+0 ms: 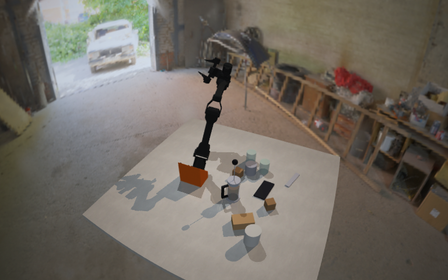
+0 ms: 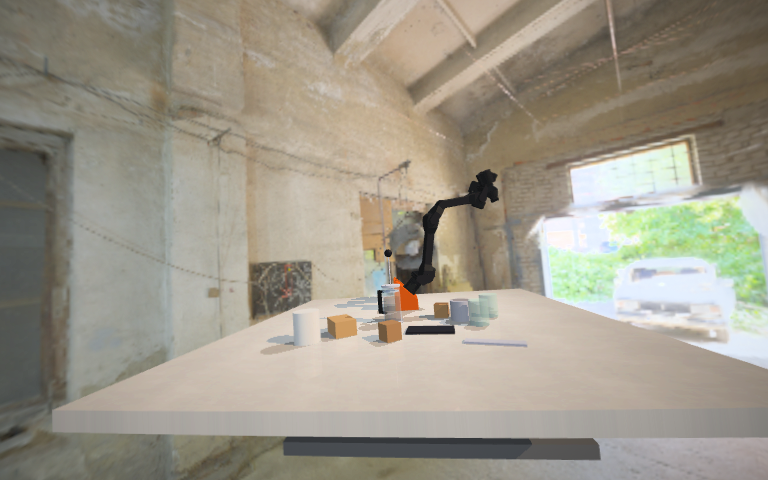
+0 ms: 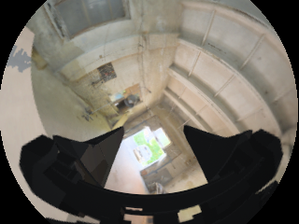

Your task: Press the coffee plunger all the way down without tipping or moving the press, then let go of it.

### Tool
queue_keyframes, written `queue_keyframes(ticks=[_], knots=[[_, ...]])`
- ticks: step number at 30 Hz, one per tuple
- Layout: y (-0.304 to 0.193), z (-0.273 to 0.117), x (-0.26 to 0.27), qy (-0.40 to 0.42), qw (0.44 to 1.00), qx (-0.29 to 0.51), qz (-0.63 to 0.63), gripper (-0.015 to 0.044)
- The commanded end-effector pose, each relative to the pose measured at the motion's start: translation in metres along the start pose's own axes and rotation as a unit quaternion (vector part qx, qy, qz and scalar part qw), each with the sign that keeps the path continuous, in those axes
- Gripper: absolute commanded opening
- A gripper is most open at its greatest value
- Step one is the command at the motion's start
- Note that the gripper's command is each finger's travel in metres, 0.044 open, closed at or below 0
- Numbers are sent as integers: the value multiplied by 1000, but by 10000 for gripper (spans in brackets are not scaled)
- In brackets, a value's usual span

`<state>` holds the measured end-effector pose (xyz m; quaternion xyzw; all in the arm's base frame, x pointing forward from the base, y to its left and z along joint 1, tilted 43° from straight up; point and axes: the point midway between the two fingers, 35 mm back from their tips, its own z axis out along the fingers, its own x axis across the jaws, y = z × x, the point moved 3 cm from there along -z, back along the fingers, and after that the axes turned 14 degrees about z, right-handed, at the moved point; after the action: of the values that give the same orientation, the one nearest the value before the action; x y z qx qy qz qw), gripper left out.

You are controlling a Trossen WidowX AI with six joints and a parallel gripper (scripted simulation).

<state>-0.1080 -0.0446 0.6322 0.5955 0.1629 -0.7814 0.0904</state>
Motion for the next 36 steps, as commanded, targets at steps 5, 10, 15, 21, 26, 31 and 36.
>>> queue_keyframes(ticks=[5, 10, 15, 21, 26, 31, 36], knots=[[-71, -11, 16, -12, 989, 138, 59, 440], [-115, -36, 25, -30, 965, 244, 93, 440], [-139, -60, 26, -60, 939, 326, 98, 440], [-168, -100, 29, -90, 895, 425, 103, 440], [-184, -133, 35, -118, 858, 482, 133, 440], [-197, -196, 47, -153, 787, 573, 168, 440], [-193, -260, 56, -197, 709, 654, 179, 440]])
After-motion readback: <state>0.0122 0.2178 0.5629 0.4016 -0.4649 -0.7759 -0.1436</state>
